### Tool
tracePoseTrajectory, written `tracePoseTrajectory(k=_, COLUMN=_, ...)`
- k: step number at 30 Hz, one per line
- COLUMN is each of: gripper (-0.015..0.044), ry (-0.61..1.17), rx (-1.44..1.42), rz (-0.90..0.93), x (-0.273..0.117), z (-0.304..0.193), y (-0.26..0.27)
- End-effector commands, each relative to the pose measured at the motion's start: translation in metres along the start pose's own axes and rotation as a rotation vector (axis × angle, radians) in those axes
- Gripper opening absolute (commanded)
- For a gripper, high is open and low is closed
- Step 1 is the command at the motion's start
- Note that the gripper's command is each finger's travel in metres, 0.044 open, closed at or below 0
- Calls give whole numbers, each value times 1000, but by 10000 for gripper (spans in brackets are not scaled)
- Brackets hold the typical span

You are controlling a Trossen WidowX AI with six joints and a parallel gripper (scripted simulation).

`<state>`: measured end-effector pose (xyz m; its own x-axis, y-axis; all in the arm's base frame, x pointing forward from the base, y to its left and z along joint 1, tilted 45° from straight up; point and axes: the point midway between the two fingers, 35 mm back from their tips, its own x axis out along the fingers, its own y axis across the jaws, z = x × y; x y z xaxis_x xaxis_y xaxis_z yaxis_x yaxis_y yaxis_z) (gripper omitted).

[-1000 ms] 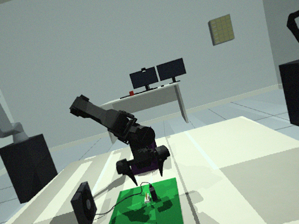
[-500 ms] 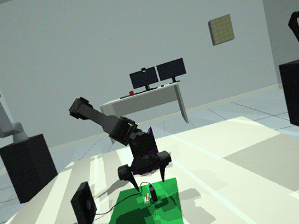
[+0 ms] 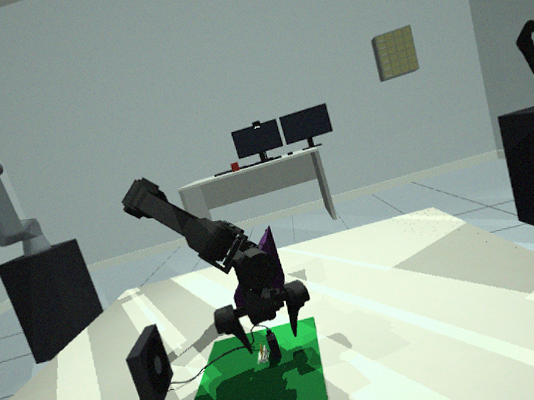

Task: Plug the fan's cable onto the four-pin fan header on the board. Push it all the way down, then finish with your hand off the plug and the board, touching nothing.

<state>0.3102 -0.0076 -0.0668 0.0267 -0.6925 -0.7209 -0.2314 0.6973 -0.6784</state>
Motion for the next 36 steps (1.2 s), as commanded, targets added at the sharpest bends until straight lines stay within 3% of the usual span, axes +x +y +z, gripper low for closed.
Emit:
tracePoseTrajectory(k=1, gripper=440, ry=3, rx=-4, rz=-5, x=9, z=-1, y=-1)
tracePoseTrajectory(k=11, gripper=440, ry=3, rx=-4, rz=-7, x=17, z=-2, y=-1)
tracePoseTrajectory(k=26, gripper=46, ry=3, rx=-1, rz=-2, x=15, z=-2, y=0)
tracePoseTrajectory(k=36, gripper=0, ry=3, rx=-1, rz=-2, x=15, z=-2, y=0)
